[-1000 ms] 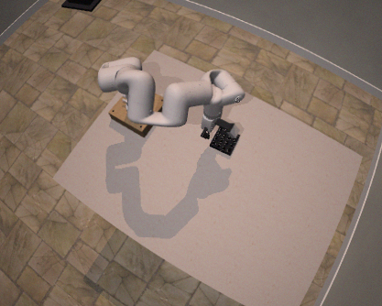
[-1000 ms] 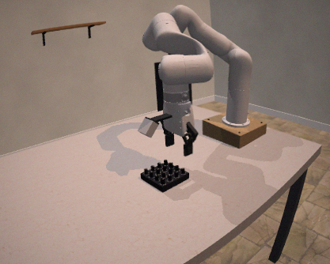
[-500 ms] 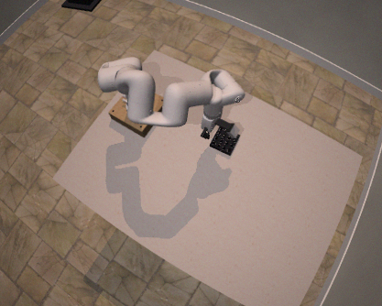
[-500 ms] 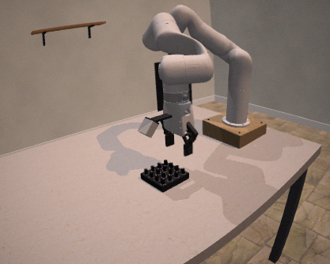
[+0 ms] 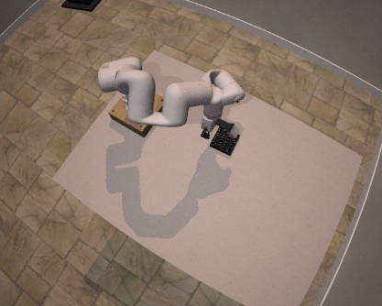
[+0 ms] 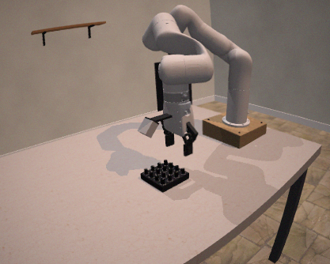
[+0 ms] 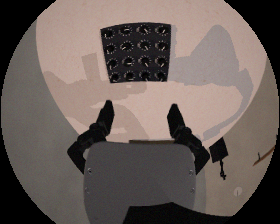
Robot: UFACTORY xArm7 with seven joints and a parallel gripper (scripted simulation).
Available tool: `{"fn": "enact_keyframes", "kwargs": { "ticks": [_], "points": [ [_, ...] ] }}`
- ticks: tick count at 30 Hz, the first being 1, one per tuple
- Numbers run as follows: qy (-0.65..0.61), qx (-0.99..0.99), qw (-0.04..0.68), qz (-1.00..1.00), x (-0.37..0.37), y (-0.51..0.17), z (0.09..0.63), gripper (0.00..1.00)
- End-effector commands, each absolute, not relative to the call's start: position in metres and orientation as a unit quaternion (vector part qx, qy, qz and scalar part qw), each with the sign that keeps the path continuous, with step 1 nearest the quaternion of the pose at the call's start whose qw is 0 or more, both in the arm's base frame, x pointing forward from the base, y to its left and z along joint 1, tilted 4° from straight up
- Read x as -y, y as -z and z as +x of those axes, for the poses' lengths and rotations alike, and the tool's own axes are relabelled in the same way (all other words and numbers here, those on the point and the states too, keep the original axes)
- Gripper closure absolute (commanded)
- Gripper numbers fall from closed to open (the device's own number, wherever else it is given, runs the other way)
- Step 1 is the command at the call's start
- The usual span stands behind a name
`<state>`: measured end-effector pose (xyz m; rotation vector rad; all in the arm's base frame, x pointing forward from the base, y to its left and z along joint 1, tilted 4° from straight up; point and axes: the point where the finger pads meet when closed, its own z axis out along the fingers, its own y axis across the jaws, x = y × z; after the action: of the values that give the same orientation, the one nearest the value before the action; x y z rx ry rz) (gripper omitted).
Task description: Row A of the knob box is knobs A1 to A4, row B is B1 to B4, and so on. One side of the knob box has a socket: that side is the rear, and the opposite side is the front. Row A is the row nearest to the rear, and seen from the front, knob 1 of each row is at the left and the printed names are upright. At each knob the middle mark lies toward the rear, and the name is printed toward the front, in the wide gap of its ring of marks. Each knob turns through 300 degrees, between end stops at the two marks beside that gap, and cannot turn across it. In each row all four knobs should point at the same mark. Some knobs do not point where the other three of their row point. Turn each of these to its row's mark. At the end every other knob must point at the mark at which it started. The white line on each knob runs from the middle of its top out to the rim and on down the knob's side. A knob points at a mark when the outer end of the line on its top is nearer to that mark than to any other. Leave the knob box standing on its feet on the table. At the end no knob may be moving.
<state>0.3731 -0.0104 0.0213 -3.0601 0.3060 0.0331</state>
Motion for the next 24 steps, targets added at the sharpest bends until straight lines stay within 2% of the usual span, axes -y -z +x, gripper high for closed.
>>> {"fn": "enact_keyframes", "kwargs": {
  "ticks": [1,24],
  "points": [
    [-0.011,-0.114,0.033,-0.993,0.0103,-0.0220,0.3741,0.00],
    [-0.047,-0.456,0.014,-0.888,0.0115,-0.0157,0.3789,0.00]
  ]
}}
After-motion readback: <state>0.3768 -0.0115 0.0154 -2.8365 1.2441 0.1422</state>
